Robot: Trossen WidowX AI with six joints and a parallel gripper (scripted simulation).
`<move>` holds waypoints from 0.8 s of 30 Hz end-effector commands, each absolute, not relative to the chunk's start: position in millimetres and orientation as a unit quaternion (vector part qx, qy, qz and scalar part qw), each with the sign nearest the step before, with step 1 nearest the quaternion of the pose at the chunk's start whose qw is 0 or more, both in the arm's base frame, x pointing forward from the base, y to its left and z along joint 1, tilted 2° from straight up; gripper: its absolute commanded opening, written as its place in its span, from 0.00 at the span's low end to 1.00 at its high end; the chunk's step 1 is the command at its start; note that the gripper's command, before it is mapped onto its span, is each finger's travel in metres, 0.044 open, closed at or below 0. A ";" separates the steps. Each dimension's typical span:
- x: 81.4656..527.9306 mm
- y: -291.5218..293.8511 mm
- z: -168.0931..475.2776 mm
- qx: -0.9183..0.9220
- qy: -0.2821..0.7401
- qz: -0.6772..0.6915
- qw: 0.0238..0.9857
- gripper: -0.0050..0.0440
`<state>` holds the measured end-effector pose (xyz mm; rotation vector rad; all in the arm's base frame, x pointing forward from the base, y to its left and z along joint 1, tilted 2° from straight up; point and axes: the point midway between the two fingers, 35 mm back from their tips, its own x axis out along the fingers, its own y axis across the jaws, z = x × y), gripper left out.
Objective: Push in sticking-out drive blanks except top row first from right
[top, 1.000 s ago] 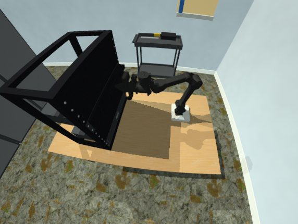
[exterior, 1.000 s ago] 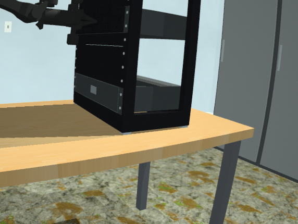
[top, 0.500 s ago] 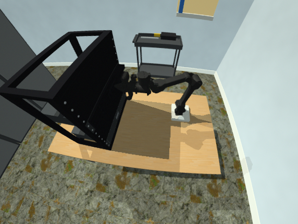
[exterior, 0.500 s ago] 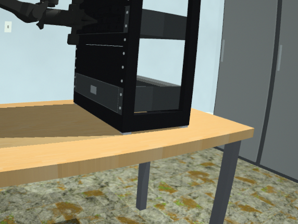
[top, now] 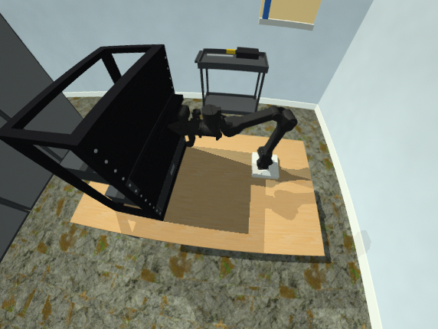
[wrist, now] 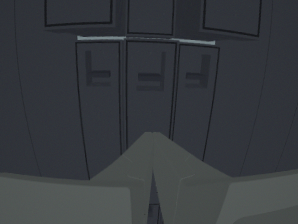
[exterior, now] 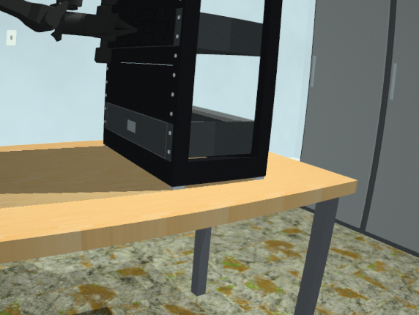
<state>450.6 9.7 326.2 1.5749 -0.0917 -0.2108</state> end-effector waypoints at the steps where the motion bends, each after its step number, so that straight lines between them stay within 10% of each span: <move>1: 450.6 9.7 342.6 0.711 -0.053 -0.079 0.697 0.10; 24: 453.7 9.3 344.5 0.711 -0.053 -0.079 0.697 0.10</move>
